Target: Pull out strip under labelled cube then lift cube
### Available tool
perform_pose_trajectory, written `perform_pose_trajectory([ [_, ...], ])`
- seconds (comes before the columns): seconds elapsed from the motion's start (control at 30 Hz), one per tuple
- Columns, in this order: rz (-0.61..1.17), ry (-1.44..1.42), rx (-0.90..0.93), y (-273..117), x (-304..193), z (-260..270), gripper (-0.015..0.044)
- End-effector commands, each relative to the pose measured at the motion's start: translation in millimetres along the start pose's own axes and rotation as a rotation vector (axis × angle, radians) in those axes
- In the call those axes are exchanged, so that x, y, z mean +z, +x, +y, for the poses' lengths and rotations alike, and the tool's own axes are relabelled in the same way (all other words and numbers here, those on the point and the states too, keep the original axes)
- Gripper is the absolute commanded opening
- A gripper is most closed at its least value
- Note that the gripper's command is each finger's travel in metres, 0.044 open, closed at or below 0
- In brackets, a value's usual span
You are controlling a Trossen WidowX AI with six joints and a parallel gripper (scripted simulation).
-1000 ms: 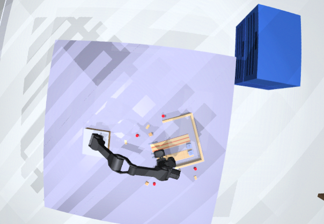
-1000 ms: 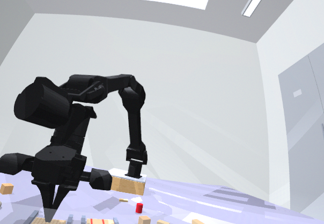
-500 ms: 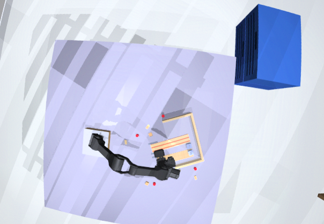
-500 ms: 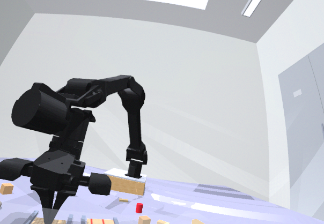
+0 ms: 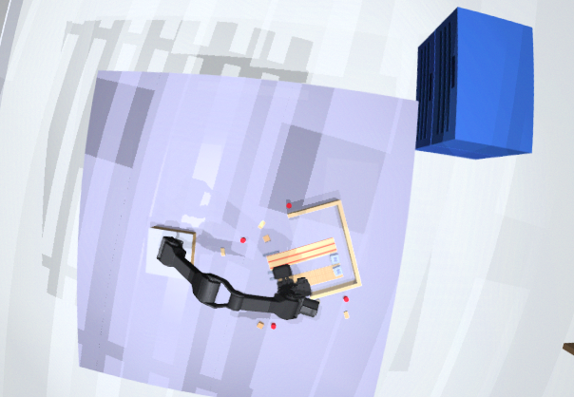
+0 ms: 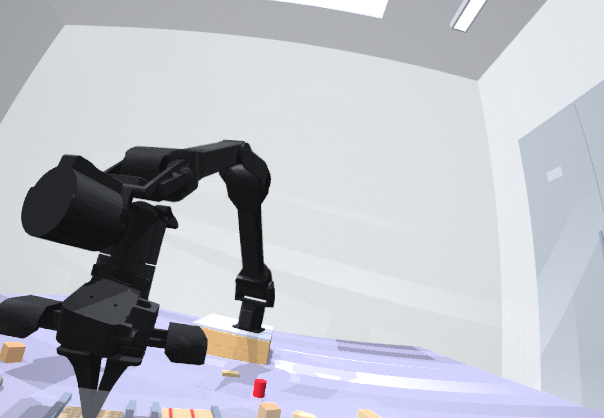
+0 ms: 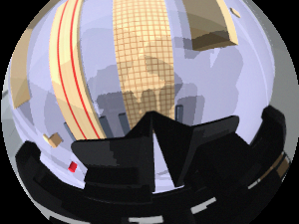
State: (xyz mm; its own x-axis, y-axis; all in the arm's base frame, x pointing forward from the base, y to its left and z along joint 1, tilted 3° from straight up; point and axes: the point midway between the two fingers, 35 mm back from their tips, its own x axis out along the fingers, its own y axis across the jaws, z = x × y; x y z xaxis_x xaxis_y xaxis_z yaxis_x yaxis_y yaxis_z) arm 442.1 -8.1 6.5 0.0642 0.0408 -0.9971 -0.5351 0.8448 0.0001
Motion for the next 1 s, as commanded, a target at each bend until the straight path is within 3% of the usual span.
perform_pose_trajectory([
  [0.0, 0.002, -0.006, -0.005, 0.9, -0.5, -0.8, 0.0000],
  [0.97, 0.002, -0.006, -0.005, 3.8, -0.2, -1.0, 0.0000],
])
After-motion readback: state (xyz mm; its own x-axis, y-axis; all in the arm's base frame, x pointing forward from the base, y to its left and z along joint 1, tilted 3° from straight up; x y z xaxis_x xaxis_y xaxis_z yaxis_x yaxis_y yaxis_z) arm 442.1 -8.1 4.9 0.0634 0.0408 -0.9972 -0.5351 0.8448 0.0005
